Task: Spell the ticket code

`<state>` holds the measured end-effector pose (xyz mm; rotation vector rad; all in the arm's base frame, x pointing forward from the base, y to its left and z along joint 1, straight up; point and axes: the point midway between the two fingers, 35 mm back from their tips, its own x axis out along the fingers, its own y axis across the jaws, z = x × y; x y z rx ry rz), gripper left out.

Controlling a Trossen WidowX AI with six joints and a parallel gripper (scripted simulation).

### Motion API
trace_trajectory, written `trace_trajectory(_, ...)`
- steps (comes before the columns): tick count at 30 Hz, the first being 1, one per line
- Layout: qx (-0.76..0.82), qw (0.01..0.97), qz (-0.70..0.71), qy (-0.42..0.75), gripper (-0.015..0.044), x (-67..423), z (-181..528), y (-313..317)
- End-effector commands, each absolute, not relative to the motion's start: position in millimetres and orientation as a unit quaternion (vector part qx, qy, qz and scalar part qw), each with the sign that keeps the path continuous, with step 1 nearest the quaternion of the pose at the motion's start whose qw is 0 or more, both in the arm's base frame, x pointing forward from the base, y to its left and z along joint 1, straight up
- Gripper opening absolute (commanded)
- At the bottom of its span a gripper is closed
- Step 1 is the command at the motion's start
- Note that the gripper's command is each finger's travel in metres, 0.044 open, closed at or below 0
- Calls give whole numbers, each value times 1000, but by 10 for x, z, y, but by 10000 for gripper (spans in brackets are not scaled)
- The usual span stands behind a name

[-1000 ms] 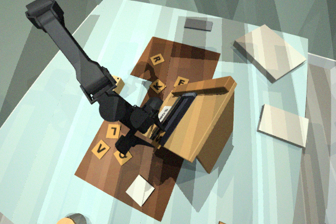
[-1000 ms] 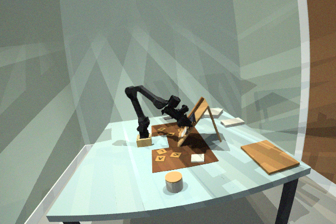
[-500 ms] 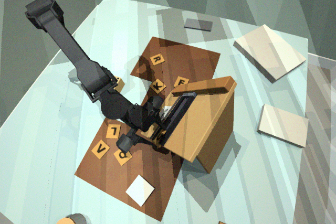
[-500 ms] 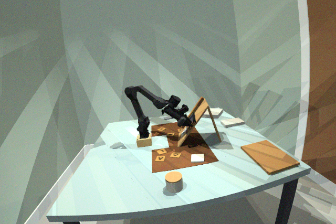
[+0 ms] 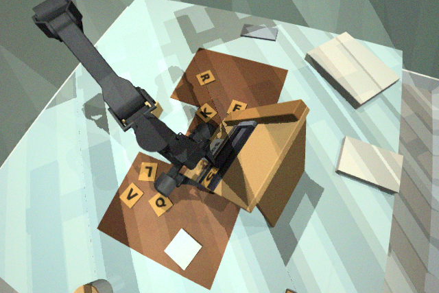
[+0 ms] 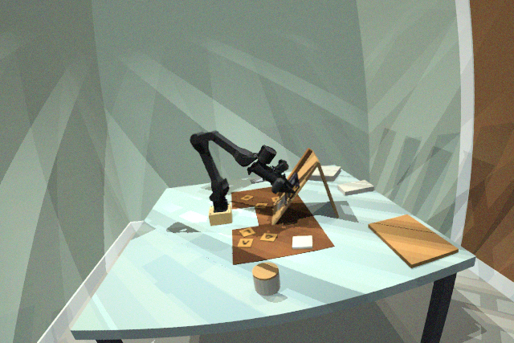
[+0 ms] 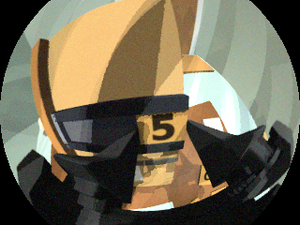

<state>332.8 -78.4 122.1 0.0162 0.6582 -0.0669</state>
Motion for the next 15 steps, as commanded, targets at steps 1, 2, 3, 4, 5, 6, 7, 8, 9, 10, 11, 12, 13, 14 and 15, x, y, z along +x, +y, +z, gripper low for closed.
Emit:
trace_trajectory(1,10,946,-34,323,0,3330,1220,-754)
trace_trajectory(2,10,946,-34,323,0,3330,1220,-749)
trace_trajectory(3,10,946,-34,323,0,3331,1220,-743)
trace_trajectory(4,10,946,-34,323,0,3331,1220,-737)
trace_trajectory(5,10,946,-34,323,0,3331,1220,-732)
trace_trajectory(6,10,946,-34,323,0,3332,1220,-726)
trace_trajectory(7,10,946,-34,323,0,3332,1220,-720)
trace_trajectory(8,10,946,-34,323,0,3333,1220,-715)
trace_trajectory(9,10,946,-34,323,0,3333,1220,-709)
trace_trajectory(10,10,946,-34,323,0,3333,1220,-704)
trace_trajectory(11,10,946,-34,323,0,3334,1220,-698)
trace_trajectory(12,10,946,-34,323,0,3334,1220,-693)
trace_trajectory(13,10,946,-34,323,0,3335,1220,-687)
trace_trajectory(14,10,946,-34,323,0,3335,1220,-682)
trace_trajectory(15,10,946,-34,323,0,3335,1220,-676)
